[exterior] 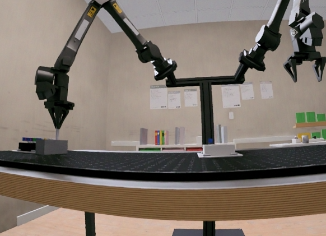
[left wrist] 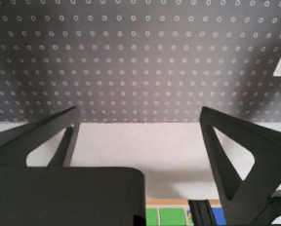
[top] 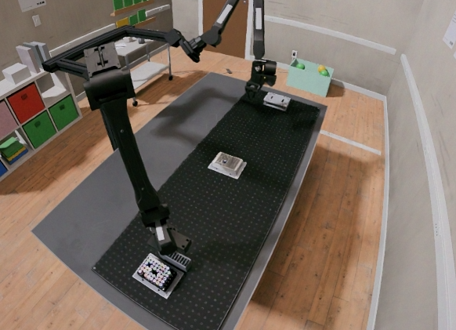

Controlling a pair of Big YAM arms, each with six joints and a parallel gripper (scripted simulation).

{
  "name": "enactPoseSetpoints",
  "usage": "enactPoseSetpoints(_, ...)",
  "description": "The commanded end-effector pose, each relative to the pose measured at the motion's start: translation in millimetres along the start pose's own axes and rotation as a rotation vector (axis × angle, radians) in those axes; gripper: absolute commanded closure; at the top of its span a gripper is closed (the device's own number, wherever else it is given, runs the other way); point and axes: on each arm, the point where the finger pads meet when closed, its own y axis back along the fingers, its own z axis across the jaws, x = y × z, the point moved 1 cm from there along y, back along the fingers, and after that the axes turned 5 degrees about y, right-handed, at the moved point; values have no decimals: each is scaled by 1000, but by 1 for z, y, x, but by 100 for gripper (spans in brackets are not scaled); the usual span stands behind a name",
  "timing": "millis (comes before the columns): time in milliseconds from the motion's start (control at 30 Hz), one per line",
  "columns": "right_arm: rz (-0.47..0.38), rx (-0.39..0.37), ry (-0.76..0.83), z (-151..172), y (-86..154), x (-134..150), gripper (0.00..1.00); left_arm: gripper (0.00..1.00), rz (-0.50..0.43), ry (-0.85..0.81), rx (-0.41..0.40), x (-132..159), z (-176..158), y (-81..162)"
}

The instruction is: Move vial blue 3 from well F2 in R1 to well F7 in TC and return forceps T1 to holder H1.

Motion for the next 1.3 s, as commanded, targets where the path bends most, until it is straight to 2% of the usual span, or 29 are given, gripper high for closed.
enactPoseSetpoints(0, -14, 11, 0, -7, 5, -7, 93, 0, -14, -1, -2, -4, 1, 1)
enactPoseSetpoints(767, -14, 11, 0, -7, 5, -7, 93, 0, -14, -1, -2, -4, 1, 1)
enactPoseSetpoints(833, -17, 21, 3, -15, 16, -7, 93, 0, -14, -1, -2, -4, 1, 1)
enactPoseSetpoints(900, -15, 19, 3, -13, 17, -5, 93, 0, -14, -1, -2, -4, 1, 1)
enactPoseSetpoints(1033, 14, -7, 4, -2, 5, 7, 93, 0, -14, -1, -2, -4, 1, 1)
enactPoseSetpoints(1133, -9, 13, 3, -9, 20, -2, 93, 0, -14, -1, -2, -4, 1, 1)
enactPoseSetpoints(1267, -1, 5, 3, -6, 17, 1, 93, 0, -14, -1, -2, -4, 1, 1)
